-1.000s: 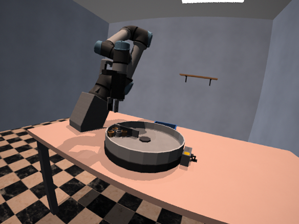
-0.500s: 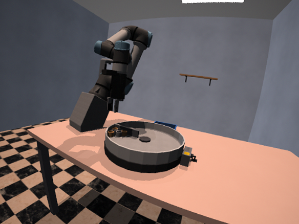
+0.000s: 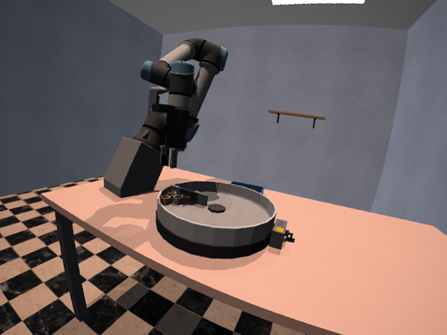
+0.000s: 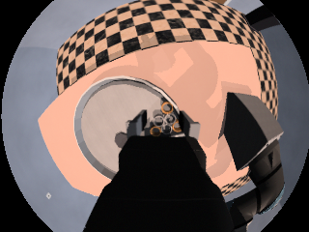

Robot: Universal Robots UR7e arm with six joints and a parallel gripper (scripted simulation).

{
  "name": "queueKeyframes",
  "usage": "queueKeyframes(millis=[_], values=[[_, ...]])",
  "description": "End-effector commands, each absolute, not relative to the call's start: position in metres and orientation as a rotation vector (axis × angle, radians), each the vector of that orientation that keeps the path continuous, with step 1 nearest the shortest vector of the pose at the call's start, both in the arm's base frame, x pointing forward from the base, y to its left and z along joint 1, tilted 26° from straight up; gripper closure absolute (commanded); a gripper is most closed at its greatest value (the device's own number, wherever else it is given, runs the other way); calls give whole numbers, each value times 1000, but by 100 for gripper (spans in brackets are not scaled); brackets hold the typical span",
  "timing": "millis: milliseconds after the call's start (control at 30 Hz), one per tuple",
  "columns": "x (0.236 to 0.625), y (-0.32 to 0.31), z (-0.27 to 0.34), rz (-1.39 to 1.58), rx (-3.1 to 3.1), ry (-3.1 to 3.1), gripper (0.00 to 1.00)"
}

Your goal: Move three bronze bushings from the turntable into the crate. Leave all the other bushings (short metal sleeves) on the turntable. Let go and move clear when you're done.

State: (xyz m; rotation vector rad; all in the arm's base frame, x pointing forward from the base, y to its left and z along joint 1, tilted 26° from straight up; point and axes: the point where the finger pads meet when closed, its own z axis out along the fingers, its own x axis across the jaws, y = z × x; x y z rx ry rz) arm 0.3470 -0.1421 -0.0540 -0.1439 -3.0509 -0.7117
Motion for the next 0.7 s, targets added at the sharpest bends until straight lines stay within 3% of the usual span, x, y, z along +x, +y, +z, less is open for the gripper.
queueKeyframes(millis=[0,667], values=[[347,-143,-54,-710,-144,-3052,0],[337,-131,-50,-709,-144,-3053,0]])
